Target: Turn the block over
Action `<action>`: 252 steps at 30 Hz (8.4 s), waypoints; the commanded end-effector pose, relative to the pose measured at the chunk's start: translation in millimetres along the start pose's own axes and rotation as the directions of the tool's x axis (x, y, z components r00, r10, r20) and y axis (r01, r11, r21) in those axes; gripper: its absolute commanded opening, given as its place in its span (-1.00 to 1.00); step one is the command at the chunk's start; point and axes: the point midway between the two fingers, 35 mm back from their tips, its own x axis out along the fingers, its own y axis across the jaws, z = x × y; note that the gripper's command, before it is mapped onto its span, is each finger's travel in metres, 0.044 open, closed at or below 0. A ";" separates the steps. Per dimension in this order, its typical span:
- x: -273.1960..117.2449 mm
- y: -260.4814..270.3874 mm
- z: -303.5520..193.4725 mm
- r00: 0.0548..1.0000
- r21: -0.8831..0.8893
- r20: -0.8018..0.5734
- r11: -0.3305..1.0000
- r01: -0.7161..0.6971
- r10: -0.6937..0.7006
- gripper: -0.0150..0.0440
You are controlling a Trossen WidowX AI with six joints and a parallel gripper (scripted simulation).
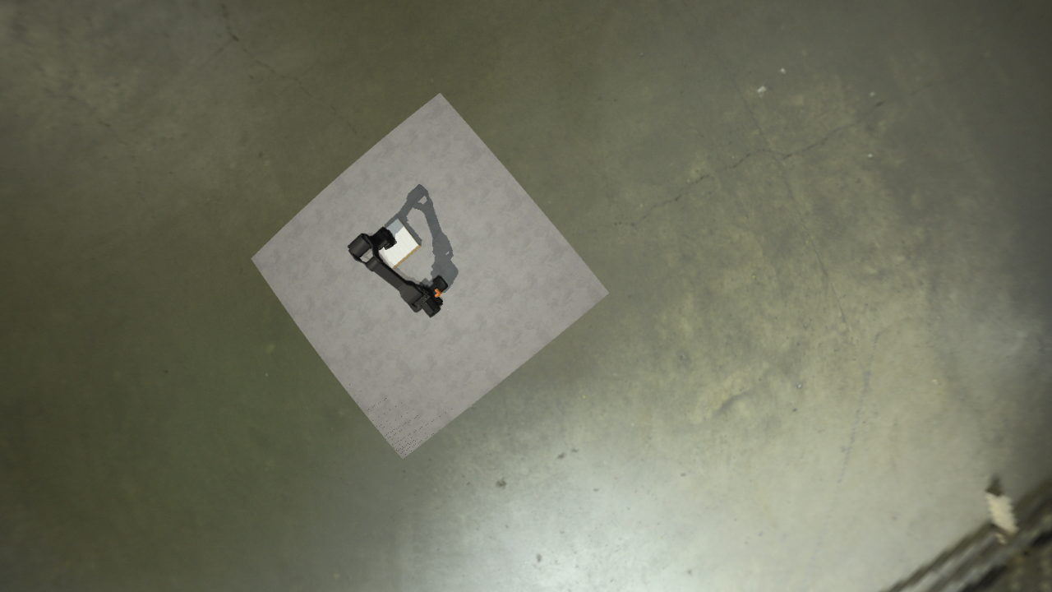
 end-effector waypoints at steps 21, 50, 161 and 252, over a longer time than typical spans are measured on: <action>3.1 0.6 -1.5 1.000 -0.002 -0.005 1.000 -0.005 0.005 0.15; -19.2 0.7 0.6 0.973 -0.003 0.229 1.000 -0.004 0.005 -0.49; 8.1 0.7 -10.7 0.418 -0.002 0.909 1.000 -0.005 0.004 1.00; -50.0 0.8 9.8 1.000 -0.002 -0.004 1.000 -0.005 0.005 1.00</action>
